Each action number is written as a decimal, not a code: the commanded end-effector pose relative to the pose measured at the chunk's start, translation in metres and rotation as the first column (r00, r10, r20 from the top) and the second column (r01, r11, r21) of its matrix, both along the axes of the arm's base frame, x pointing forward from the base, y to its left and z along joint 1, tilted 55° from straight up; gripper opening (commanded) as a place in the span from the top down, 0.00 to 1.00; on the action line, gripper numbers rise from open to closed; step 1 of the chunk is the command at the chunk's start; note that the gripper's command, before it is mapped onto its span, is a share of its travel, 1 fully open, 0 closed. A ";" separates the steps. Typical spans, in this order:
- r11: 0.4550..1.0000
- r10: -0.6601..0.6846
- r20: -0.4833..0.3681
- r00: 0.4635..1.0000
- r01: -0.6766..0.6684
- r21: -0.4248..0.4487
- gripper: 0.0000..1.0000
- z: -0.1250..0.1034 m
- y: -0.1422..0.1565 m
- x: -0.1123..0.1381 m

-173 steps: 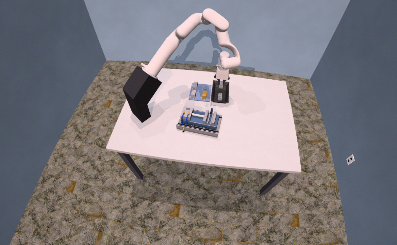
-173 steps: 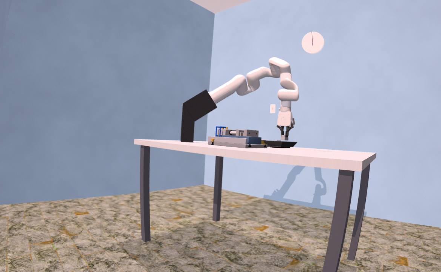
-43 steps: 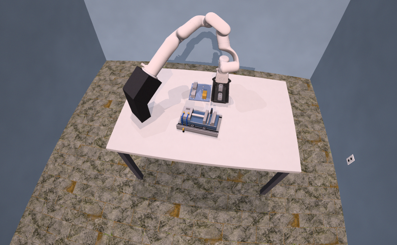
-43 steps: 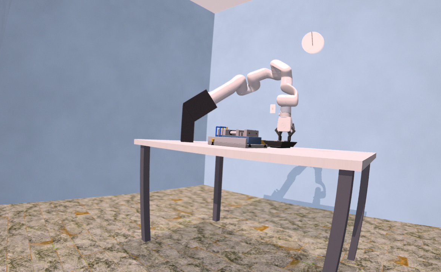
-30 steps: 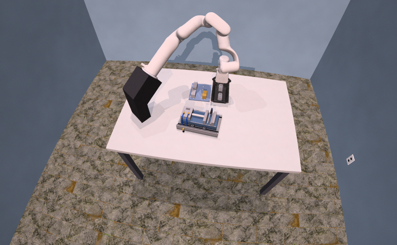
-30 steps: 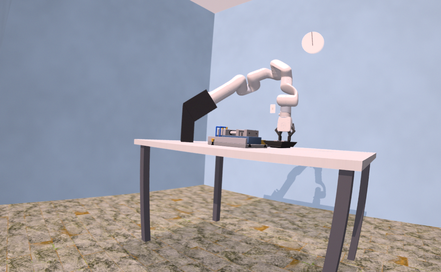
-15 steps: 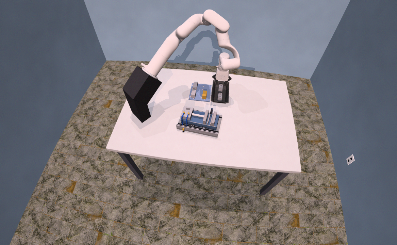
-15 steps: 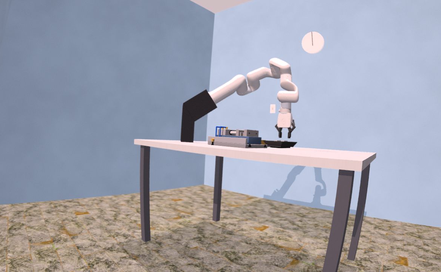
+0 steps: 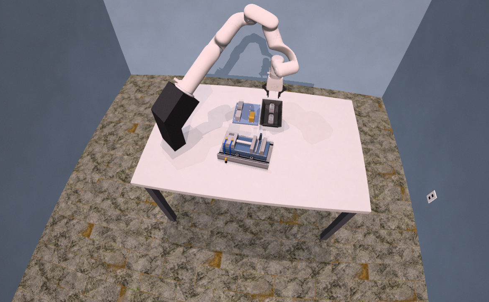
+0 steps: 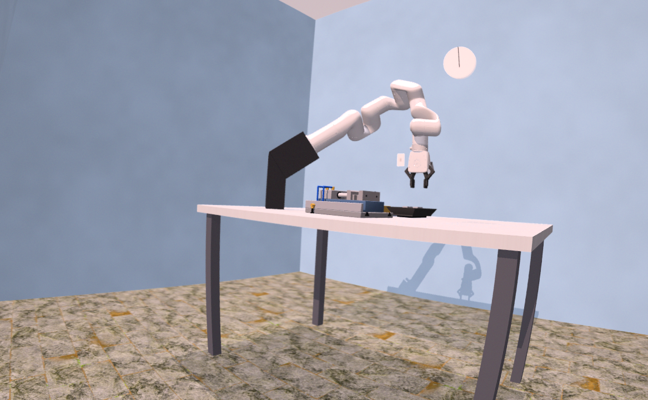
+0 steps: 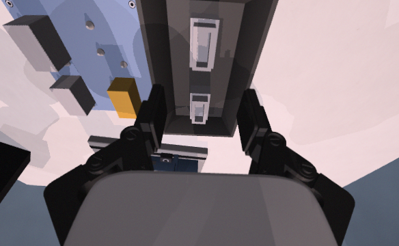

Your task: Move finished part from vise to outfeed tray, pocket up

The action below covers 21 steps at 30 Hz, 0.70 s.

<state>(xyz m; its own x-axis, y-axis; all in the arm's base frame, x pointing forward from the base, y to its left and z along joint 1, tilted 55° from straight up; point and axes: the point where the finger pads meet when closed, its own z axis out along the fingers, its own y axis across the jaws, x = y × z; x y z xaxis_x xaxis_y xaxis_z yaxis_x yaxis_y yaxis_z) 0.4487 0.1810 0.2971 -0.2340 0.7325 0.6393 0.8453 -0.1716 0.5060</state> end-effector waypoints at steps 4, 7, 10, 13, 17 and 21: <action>1.000 -0.002 0.002 1.000 0.002 -0.001 0.31 0.024 -0.027 -0.019; 1.000 -0.002 0.002 1.000 0.002 -0.001 0.31 0.028 -0.031 -0.022; 1.000 -0.002 0.002 1.000 0.002 -0.001 0.31 0.029 -0.033 -0.023; 1.000 -0.002 0.002 1.000 0.002 -0.001 0.31 0.030 -0.033 -0.023; 1.000 -0.002 0.002 1.000 0.002 -0.001 1.00 0.030 -0.033 -0.023; 1.000 -0.002 0.002 1.000 0.002 -0.001 1.00 0.030 -0.033 -0.023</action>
